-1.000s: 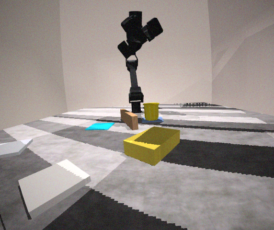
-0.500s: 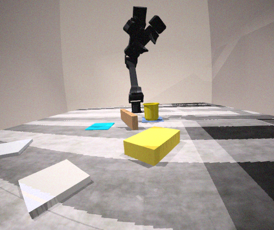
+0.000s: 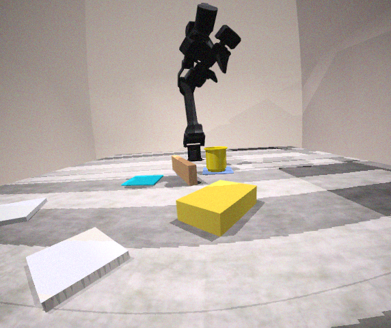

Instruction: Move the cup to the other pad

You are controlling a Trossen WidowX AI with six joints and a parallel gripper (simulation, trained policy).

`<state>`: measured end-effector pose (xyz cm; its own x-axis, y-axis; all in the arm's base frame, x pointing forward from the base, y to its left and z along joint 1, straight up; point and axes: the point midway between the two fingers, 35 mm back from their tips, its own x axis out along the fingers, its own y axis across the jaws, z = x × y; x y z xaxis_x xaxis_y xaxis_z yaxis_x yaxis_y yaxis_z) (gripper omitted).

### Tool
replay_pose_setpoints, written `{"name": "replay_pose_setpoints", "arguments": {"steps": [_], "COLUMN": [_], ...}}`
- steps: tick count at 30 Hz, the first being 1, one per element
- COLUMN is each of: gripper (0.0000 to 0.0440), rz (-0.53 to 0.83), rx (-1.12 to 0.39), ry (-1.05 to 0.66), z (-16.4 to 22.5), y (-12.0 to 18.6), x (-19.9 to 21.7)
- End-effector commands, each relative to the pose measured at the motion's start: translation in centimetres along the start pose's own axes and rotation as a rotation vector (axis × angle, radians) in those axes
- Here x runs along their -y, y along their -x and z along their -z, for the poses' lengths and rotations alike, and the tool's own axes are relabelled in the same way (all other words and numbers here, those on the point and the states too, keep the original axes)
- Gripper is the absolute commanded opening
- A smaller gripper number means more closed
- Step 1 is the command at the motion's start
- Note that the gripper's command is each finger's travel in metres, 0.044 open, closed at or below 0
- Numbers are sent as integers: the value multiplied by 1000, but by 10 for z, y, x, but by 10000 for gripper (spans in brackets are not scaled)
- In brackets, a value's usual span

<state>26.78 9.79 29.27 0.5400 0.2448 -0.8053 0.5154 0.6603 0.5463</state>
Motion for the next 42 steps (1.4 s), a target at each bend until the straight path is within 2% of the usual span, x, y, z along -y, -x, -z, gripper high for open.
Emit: {"name": "replay_pose_setpoints", "arguments": {"steps": [1, 8, 42], "gripper": [143, 161, 161], "rz": [61, 166, 657], "rx": [-34, -74, -179], "ry": [-42, -91, -232], "z": [5, 11, 29], "y": [-5, -15, -53], "x": [5, 16, 87]}}
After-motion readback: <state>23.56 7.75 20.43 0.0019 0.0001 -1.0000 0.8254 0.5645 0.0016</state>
